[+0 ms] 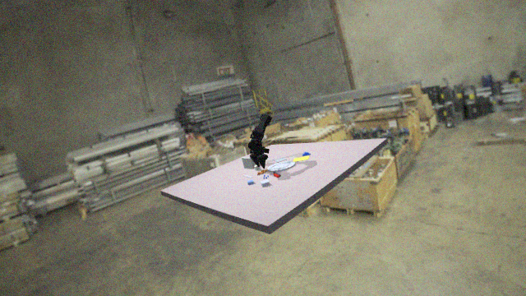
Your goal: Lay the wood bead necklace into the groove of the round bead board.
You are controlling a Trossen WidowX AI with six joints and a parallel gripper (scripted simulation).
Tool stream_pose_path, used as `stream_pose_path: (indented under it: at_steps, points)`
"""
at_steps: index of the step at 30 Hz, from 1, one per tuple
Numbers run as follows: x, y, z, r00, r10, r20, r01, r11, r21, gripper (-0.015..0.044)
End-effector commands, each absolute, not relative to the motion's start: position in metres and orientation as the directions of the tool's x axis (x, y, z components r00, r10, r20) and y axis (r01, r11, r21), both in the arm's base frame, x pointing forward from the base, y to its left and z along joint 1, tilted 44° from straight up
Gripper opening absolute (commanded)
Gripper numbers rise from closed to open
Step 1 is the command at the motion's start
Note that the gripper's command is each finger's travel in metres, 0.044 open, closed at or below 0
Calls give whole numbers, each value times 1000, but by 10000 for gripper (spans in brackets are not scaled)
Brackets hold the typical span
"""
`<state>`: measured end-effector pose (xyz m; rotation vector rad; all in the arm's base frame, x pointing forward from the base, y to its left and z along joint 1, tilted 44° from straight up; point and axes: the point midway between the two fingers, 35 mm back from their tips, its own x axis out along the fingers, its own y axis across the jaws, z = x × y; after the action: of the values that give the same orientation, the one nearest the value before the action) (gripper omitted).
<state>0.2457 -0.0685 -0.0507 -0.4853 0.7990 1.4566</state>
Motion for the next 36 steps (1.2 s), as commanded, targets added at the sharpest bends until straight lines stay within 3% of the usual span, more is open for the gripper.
stream_pose_path:
  at_steps: [1,5,36]
  points:
    - [247,-83,-57,-70,677,-733,-911,255,323,335]
    - [249,-103,-67,-70,676,-734,-699,491,519,250]
    - [248,-84,-89,-67,675,-735,-688,502,524,250]
